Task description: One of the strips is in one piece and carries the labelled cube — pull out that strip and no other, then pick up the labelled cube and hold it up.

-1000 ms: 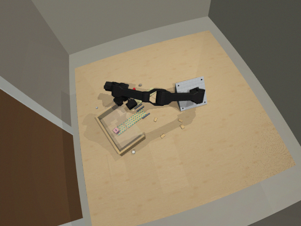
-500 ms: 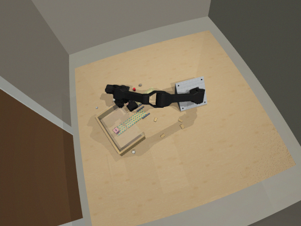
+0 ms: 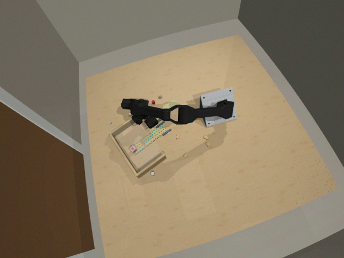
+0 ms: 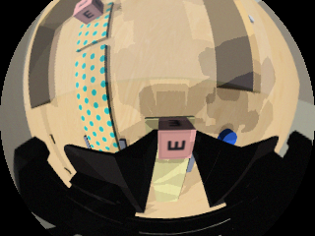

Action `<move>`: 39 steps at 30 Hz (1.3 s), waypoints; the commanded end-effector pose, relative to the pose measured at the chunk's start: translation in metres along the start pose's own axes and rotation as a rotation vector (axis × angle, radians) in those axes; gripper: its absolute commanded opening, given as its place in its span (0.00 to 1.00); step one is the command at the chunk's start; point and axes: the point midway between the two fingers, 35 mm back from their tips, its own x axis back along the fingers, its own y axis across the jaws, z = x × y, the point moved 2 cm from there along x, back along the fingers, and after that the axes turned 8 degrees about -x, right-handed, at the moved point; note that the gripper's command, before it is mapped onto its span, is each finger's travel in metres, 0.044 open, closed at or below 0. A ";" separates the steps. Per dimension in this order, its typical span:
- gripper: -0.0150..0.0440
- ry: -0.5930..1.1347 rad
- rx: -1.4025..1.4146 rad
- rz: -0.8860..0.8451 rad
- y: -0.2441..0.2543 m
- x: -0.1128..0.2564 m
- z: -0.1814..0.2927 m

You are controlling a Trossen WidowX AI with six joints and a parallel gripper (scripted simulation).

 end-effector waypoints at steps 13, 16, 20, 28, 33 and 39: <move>0.25 -0.001 -0.004 0.000 0.005 0.014 0.014; 0.25 -0.002 -0.005 0.000 0.008 0.021 0.022; 0.25 -0.002 -0.006 -0.001 0.013 0.029 0.033; 0.25 -0.003 -0.009 -0.003 0.023 0.043 0.055; 0.25 -0.003 -0.009 -0.003 0.026 0.044 0.062; 0.25 -0.002 -0.010 -0.003 0.033 0.045 0.079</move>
